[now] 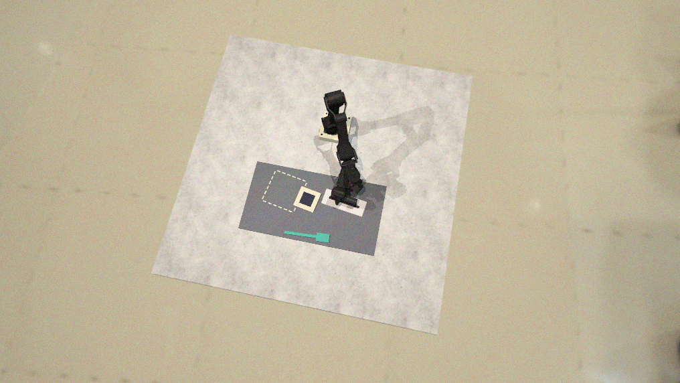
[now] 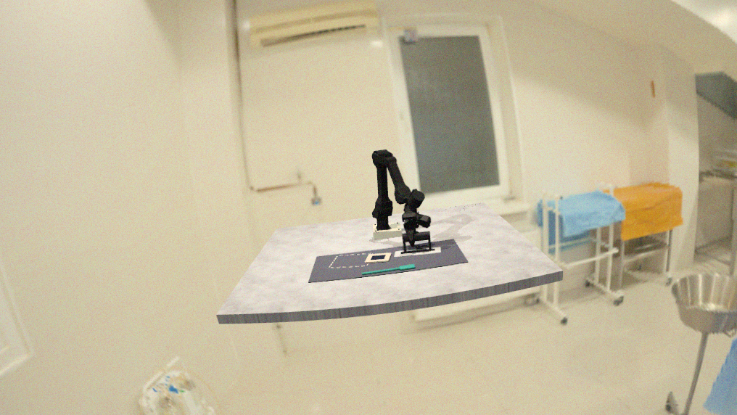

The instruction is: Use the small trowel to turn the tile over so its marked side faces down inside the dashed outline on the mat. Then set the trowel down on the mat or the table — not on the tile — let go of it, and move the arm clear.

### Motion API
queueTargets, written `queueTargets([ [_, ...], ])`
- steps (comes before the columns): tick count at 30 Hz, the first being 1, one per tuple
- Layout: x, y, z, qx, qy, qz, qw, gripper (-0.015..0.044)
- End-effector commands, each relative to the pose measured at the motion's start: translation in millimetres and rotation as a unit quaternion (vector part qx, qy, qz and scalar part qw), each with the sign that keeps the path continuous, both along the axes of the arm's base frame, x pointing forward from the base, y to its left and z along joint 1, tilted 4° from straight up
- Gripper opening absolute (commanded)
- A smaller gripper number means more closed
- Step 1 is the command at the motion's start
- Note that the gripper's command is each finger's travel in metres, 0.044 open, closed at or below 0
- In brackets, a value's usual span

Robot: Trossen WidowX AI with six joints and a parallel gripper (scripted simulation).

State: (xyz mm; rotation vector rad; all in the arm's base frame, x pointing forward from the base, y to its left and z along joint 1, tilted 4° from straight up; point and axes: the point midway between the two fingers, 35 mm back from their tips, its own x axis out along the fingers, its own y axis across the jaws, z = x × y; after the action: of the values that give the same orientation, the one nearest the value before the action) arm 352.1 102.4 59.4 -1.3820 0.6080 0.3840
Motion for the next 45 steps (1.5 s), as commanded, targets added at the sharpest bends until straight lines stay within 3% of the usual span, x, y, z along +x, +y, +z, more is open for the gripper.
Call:
queueTargets([
  [1, 1, 1, -1, 0.0, 0.001, 0.003, 1.0, 0.0136],
  [21, 1, 1, -1, 0.0, 0.001, 0.003, 1.0, 0.0002],
  [34, -3, -4, 59, -0.001, 0.001, 0.001, 1.0, 0.0],
  [45, 25, -11, 55, 0.028, -0.004, -0.009, 1.0, 0.0],
])
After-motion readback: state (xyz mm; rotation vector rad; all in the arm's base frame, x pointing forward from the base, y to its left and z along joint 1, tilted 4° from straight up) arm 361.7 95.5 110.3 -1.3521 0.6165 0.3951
